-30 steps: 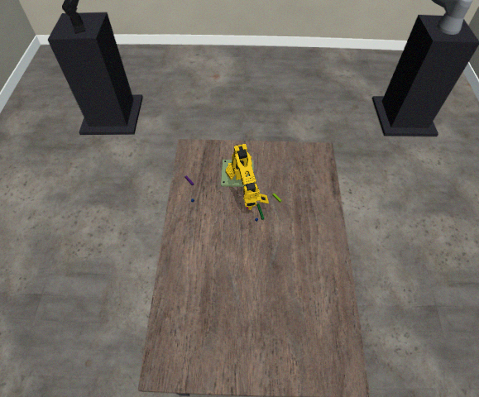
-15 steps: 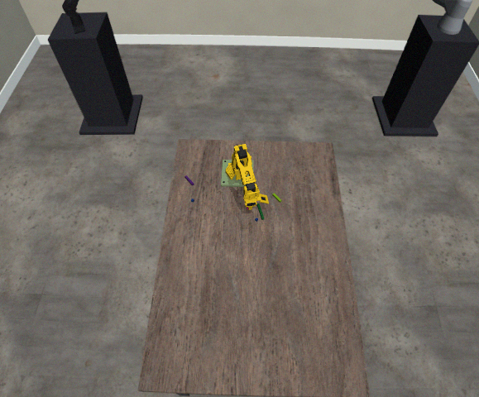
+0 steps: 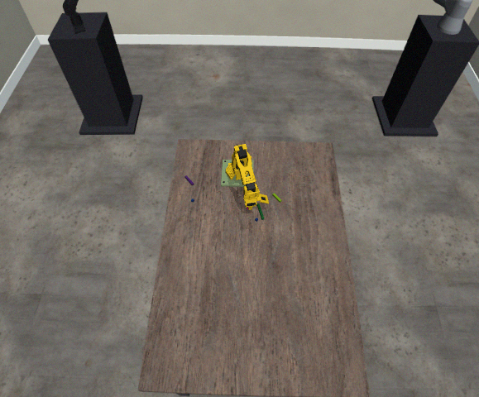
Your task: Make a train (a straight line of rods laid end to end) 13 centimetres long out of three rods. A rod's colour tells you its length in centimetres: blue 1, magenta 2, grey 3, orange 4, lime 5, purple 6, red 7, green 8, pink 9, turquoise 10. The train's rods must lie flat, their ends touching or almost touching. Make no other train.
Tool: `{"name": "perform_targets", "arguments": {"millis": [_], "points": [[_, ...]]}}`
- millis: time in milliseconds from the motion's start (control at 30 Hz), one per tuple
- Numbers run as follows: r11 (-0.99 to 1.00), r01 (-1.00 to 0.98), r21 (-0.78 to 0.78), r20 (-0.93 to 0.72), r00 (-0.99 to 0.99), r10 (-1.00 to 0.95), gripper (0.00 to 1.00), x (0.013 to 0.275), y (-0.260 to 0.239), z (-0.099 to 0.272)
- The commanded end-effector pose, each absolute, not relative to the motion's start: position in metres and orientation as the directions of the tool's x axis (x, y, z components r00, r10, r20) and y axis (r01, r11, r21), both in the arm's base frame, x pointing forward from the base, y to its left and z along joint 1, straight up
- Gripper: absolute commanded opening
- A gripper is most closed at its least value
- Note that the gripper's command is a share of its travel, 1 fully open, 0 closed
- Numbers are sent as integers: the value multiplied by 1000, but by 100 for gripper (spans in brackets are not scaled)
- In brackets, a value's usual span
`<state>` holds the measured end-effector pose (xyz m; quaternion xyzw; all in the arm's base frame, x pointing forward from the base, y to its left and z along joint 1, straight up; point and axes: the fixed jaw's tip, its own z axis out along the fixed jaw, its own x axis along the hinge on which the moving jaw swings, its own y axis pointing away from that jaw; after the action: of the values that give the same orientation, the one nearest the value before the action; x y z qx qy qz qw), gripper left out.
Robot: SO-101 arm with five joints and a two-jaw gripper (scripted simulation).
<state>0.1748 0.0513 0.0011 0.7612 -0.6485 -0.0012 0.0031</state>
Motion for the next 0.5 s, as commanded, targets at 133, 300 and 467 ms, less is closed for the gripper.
{"name": "perform_targets", "arguments": {"millis": [133,300,467], "points": [[-168,-986,17,2,168,-986,0,174,52,-2],[-168,-986,17,2,168,-986,0,174,52,-4],[-168,-986,17,2,168,-986,0,174,52,-6]]}}
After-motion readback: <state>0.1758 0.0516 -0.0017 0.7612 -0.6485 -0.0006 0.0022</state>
